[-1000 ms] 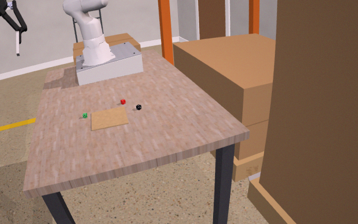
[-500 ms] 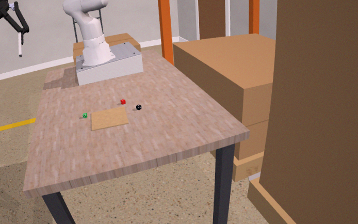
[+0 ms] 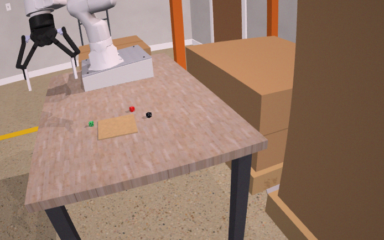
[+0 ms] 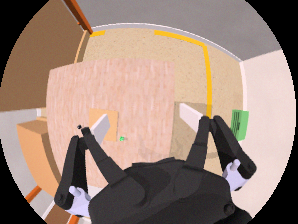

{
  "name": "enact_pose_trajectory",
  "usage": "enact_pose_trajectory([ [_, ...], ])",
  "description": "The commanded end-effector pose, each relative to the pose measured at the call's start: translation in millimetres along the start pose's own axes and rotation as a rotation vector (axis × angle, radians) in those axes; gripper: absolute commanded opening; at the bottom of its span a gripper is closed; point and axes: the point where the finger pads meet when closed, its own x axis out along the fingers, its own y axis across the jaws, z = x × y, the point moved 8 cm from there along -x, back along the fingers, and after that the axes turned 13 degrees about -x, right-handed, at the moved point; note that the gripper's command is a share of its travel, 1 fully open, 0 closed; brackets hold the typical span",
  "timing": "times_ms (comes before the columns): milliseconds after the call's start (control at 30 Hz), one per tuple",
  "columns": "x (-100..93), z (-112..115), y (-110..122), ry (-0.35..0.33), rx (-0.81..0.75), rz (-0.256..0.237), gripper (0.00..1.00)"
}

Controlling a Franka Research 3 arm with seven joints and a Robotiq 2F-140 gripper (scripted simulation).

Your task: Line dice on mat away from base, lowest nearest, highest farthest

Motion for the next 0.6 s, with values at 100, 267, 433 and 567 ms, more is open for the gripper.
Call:
enact_pose_trajectory([
  [100,14.1,17,-35,-0.066,0.121,-0.014,1.00],
  [267,26.9,33,-63,-0.114,0.139,-0.034,1.00],
  [433,44.2,60,-104,-0.190,0.165,-0.058,1.00],
  [567,51.6,75,-124,-0.228,0.177,-0.067,1.00],
])
